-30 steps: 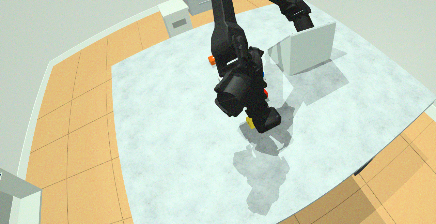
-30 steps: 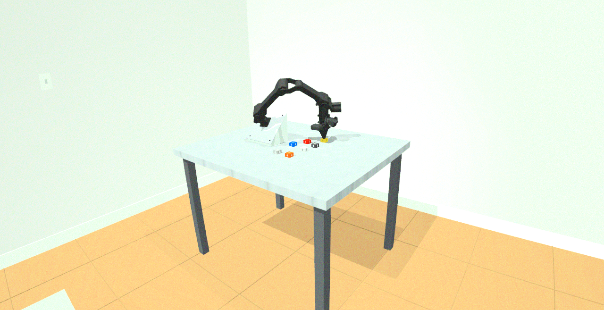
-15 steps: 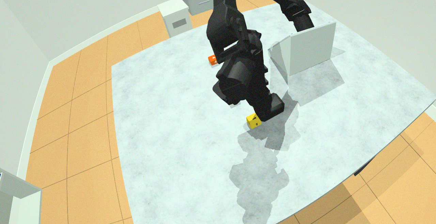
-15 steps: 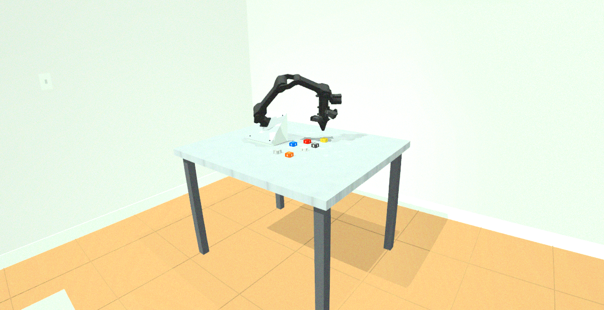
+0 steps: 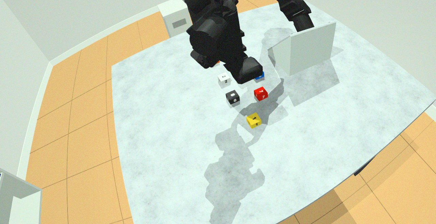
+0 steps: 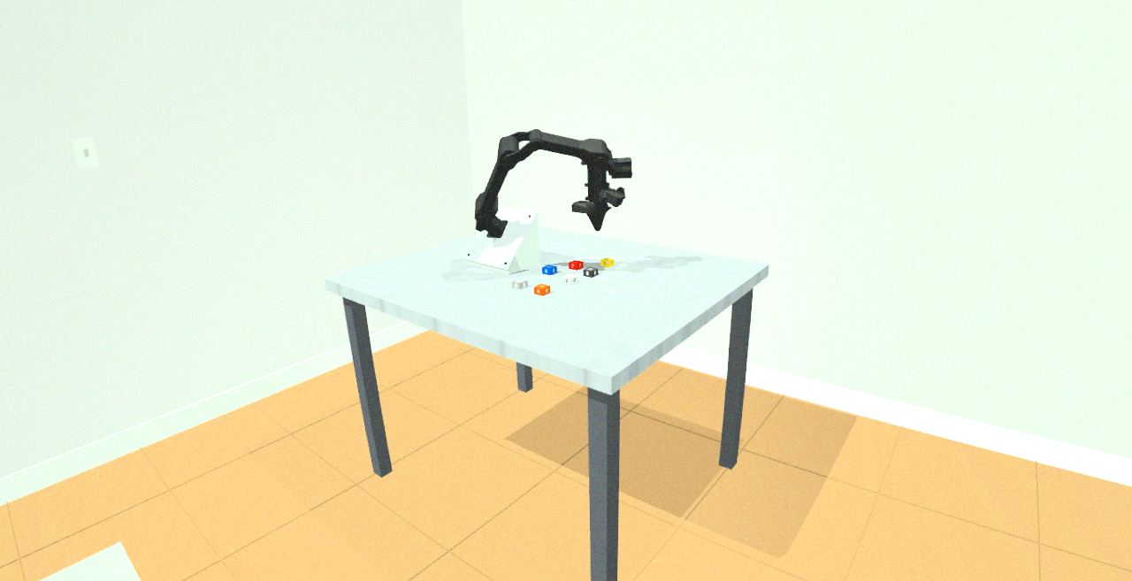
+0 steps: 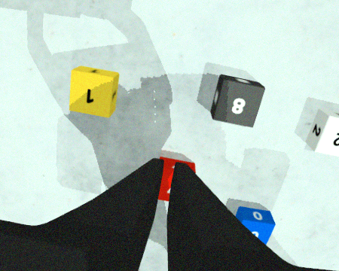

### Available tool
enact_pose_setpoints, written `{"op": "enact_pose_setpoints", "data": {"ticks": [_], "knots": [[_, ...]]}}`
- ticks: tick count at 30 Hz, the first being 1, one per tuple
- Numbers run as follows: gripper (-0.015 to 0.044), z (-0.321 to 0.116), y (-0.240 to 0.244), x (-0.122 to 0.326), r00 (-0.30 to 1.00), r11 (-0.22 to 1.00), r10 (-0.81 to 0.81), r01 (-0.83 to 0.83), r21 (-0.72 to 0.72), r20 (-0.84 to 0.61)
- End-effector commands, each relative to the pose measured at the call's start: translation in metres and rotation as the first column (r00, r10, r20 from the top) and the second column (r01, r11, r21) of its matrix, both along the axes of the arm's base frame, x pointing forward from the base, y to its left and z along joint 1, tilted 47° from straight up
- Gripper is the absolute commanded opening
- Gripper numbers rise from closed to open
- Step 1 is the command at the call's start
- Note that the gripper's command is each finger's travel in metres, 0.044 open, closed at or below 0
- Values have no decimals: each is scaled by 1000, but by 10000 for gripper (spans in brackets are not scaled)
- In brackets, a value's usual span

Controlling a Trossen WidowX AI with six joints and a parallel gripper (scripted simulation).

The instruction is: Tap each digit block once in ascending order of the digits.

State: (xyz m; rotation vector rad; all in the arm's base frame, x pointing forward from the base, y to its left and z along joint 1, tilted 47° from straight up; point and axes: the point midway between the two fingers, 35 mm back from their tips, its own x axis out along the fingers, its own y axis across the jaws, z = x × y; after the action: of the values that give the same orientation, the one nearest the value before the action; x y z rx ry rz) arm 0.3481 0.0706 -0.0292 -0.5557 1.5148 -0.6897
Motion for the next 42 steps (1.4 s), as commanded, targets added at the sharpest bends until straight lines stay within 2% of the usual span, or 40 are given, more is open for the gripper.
{"op": "enact_pose_setpoints", "data": {"ticks": [1, 5, 13, 20, 42], "knots": [[20, 51, -48, 0, 1000, 1000, -7, 7, -4, 8], [20, 89, -90, -13, 1000, 1000, -10, 11, -17, 6], [20, 93, -95, -15, 1000, 1000, -11, 11, -19, 6], [20, 40, -152, -20, 1000, 1000, -11, 11, -22, 6], [20, 22, -171, -22, 1000, 1000, -11, 11, -24, 6]]}}
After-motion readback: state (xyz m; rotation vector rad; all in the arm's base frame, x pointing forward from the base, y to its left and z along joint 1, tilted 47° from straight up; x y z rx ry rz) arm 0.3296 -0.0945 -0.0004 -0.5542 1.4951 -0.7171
